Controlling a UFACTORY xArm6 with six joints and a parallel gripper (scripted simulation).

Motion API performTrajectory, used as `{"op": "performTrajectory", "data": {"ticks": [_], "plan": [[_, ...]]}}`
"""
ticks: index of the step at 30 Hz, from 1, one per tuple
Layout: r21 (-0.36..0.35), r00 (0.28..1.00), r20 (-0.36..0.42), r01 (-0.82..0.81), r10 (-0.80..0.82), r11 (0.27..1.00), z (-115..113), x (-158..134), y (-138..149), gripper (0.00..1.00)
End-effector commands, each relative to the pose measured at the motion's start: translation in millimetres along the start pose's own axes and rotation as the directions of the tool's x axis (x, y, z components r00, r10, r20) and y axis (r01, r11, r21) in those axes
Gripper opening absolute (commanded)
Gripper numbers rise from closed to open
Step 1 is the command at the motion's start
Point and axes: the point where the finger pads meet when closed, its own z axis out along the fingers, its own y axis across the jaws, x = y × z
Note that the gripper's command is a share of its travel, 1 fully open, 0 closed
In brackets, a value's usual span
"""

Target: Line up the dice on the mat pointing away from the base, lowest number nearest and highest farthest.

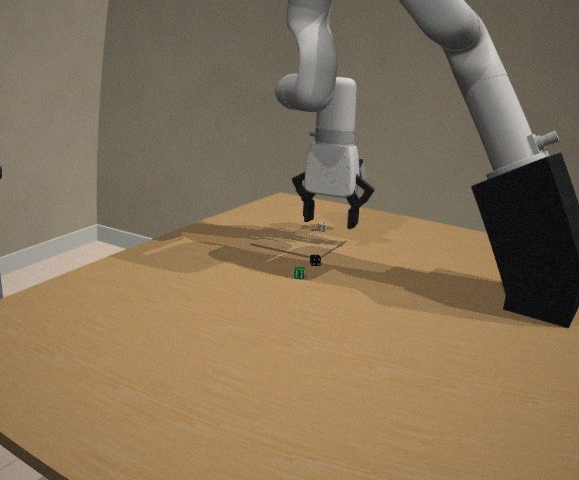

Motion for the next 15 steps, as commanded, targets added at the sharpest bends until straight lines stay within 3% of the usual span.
{"op": "performTrajectory", "data": {"ticks": [1,15], "plan": [[0.032,1.000,-0.027,0.002,-0.001,0.999,0.0,-7.5,2.4,1.00],[0.032,1.000,-0.027,0.002,-0.001,0.999,1.1,-35.2,13.1,1.00]]}}
